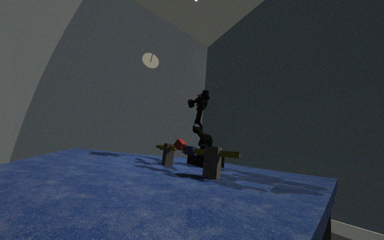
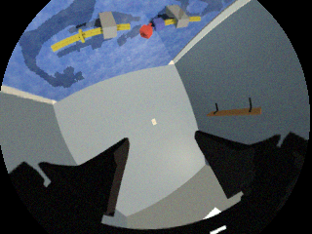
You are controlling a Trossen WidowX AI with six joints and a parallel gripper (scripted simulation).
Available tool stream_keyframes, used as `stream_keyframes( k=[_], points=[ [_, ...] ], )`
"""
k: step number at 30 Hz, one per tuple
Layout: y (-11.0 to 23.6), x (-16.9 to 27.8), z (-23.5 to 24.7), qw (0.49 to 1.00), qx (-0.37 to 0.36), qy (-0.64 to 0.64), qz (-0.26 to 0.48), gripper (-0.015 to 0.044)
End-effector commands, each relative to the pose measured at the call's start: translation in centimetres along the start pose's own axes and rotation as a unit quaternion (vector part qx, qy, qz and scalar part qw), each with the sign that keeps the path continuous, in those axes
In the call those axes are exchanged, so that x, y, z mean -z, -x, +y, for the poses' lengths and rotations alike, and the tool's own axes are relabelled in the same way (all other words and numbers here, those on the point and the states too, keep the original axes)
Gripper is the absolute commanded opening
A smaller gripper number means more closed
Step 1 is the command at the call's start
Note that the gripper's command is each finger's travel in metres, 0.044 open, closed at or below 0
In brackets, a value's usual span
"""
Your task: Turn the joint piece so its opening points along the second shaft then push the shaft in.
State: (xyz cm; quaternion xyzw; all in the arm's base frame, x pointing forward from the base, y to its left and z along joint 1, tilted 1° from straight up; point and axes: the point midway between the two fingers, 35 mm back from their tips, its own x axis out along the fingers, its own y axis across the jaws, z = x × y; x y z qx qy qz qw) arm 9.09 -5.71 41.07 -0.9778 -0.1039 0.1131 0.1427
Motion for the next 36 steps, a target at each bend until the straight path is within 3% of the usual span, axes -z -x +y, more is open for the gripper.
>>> stream_keyframes(
  k=[1,18,36],
  points=[
    [0.0,0.0,0.0,1.0,0.0,0.0,0.0,0.0426],
    [-2.6,-0.8,-3.5,0.988,-0.049,-0.138,-0.05,0.044],
    [-7.1,-2.7,-5.6,0.952,-0.15,-0.254,-0.087,0.044]
  ],
)
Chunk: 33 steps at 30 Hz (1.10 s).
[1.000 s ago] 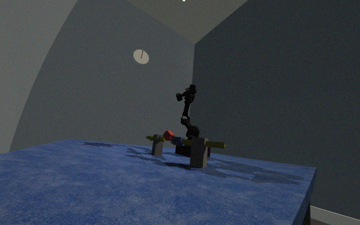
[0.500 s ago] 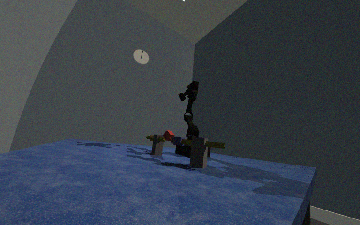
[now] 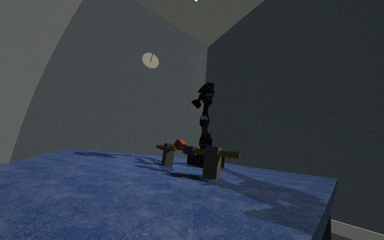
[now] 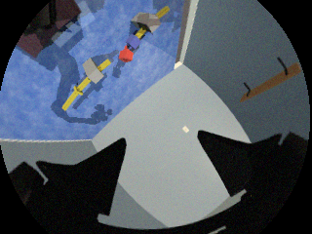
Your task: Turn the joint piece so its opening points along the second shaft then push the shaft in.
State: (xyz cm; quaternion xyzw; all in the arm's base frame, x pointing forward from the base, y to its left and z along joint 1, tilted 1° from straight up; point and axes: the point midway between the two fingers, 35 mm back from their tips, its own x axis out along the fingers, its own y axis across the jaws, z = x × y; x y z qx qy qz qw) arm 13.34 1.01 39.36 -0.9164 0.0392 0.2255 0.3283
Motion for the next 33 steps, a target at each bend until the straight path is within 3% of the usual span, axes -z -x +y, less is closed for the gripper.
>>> stream_keyframes(
  k=[1,17,33],
  points=[
    [-1.4,-0.7,-0.7,0.998,-0.028,-0.049,-0.013,0.044],
    [-6.1,-2.6,-1.9,0.964,-0.122,-0.235,-0.037,0.044],
    [-10.9,-4.0,-1.7,0.876,-0.218,-0.428,-0.029,0.044]
  ],
)
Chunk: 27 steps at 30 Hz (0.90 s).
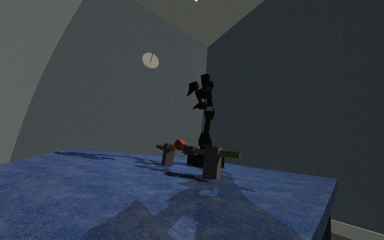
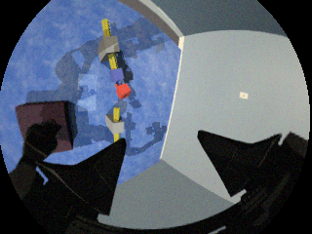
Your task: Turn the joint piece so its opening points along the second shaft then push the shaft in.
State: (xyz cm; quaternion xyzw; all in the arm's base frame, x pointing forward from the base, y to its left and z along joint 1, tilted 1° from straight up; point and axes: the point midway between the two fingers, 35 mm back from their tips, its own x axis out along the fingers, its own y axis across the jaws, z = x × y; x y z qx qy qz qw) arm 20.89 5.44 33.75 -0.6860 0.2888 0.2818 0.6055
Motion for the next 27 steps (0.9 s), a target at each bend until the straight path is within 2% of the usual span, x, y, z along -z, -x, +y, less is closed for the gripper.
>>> stream_keyframes(
  k=[1,14,27],
  points=[
    [-1.7,-0.3,-0.2,0.997,-0.03,-0.066,0.004,0.044],
    [-6.2,-0.3,-0.4,0.964,-0.103,-0.245,0.031,0.044],
    [-10.1,-0.3,0.1,0.889,-0.169,-0.419,0.074,0.044]
  ],
)
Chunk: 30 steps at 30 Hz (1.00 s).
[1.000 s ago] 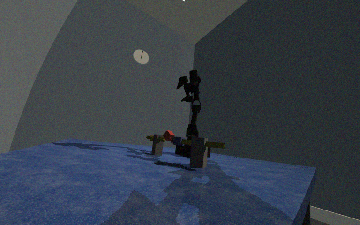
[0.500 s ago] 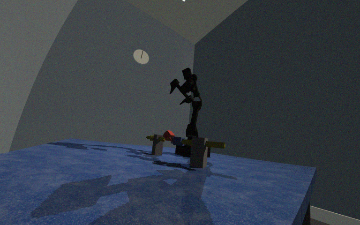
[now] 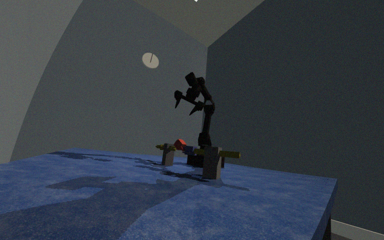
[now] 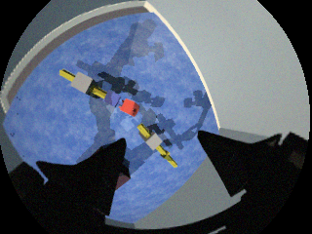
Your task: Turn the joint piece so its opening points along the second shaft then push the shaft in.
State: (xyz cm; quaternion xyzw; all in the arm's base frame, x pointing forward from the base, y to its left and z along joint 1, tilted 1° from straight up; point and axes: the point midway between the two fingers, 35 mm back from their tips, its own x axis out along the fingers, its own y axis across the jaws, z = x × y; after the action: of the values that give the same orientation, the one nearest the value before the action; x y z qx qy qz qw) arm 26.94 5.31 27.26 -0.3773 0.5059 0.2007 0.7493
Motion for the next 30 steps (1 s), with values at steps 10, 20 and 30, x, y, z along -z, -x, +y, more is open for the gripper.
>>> stream_keyframes(
  k=[10,20,30],
  points=[
    [-4.2,-0.1,-0.6,0.975,-0.061,-0.206,0.06,0.044],
    [-7.2,0.2,-0.9,0.924,-0.093,-0.353,0.112,0.044],
    [-10.0,0.7,-1.2,0.852,-0.113,-0.483,0.166,0.044]
  ],
)
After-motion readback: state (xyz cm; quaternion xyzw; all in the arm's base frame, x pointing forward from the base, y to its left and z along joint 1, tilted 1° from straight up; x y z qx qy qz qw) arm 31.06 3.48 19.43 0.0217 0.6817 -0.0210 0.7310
